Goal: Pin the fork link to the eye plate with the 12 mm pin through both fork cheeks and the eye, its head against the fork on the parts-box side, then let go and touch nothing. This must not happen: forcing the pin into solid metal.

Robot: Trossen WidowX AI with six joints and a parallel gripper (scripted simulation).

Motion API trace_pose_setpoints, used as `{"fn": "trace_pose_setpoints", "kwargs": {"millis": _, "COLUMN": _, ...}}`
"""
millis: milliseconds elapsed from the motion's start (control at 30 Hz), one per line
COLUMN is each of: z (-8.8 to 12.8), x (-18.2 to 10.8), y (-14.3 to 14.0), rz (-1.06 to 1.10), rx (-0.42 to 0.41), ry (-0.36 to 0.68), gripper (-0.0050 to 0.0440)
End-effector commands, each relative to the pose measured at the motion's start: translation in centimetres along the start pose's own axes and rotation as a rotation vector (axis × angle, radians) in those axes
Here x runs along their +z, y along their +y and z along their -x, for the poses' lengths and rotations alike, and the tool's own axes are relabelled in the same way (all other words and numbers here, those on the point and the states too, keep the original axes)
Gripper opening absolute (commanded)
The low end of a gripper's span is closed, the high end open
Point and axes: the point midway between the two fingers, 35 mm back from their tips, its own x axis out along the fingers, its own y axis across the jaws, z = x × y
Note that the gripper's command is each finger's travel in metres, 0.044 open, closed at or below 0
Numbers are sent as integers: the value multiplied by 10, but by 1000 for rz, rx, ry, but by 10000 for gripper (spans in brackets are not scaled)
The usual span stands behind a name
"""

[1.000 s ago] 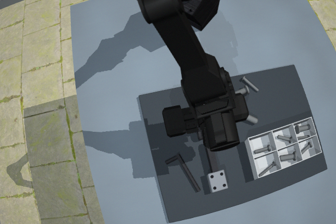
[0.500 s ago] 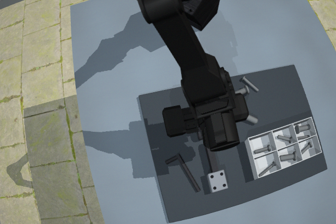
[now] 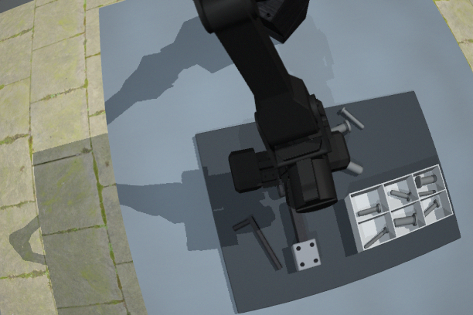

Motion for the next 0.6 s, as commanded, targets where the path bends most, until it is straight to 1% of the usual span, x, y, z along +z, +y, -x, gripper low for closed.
{"fn": "trace_pose_setpoints", "kwargs": {"millis": 0, "z": -1, "x": -3, "y": 1, "rz": 11, "rx": 5, "ry": 12, "gripper": 123}}
{"fn": "trace_pose_setpoints", "kwargs": {"millis": 567, "z": -1, "x": -3, "y": 1, "rz": 11, "rx": 5, "ry": 12, "gripper": 123}}
